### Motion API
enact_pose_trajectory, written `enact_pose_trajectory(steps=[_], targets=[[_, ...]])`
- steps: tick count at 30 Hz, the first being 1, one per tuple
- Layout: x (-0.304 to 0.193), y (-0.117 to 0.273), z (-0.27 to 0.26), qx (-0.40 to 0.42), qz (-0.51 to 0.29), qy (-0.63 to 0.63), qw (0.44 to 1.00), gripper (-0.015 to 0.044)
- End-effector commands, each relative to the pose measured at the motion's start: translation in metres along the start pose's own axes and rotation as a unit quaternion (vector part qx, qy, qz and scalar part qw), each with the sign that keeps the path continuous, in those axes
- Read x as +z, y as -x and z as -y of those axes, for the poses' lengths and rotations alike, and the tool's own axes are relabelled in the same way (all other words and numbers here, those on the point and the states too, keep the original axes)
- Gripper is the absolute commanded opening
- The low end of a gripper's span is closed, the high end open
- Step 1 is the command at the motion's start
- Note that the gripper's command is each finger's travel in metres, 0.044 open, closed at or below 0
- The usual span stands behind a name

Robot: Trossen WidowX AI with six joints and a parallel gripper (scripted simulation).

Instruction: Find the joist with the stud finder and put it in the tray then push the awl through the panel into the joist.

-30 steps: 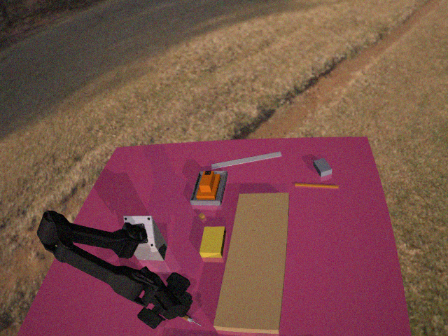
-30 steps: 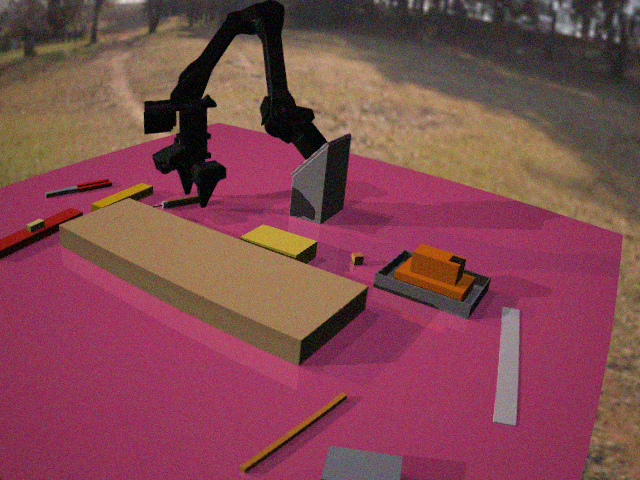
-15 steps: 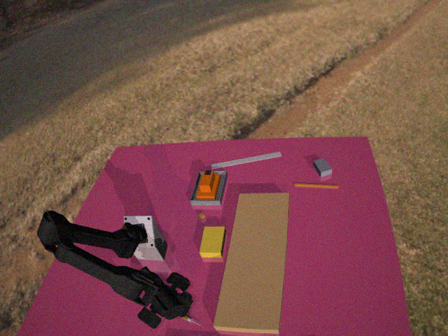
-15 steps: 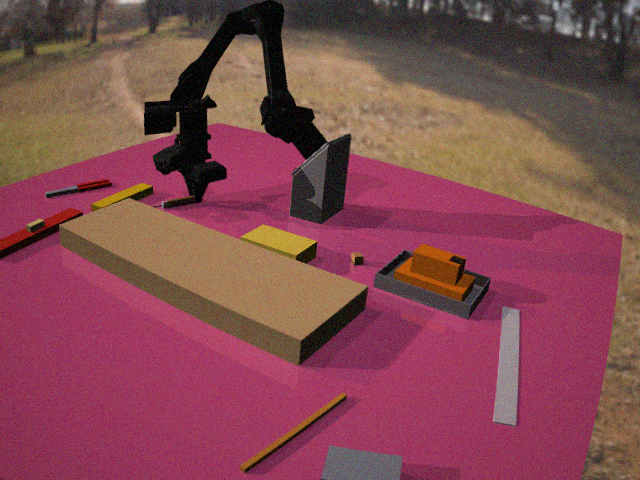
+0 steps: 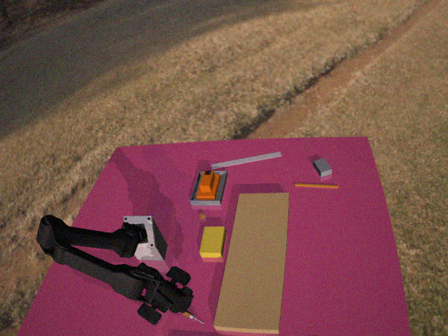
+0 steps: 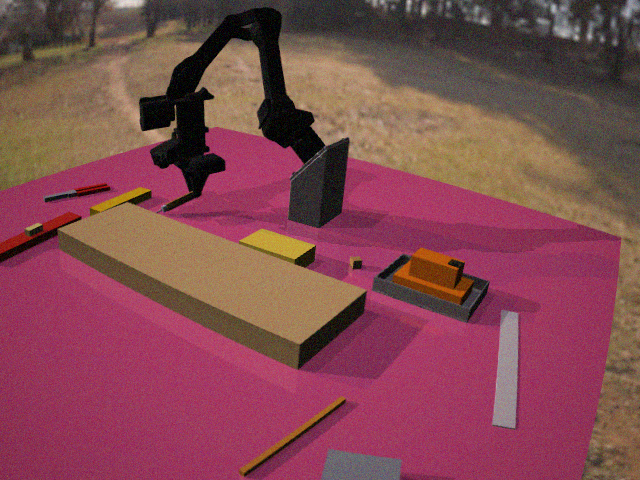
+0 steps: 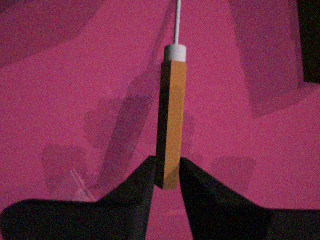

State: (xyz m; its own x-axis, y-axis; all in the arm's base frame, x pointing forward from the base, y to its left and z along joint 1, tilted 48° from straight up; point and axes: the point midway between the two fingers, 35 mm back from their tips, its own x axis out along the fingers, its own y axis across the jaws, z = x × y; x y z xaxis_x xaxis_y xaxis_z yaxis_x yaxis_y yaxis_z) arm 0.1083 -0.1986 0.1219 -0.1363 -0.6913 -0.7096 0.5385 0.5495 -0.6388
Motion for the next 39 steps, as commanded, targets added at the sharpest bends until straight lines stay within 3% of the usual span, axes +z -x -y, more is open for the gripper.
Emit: enact_pose_trajectory(steps=[1,26,33,39], targets=[[0.000,0.015,-0.003,0.003,-0.002,-0.002,1.000,0.0000],[-0.013,0.097,0.006,-0.011,0.005,-0.002,1.000,0.0000],[-0.009,0.094,-0.009,0.055,0.018,-0.156,0.986,0.0000],[0.001,0.095,-0.024,0.134,0.026,-0.321,0.937,0.0000]])
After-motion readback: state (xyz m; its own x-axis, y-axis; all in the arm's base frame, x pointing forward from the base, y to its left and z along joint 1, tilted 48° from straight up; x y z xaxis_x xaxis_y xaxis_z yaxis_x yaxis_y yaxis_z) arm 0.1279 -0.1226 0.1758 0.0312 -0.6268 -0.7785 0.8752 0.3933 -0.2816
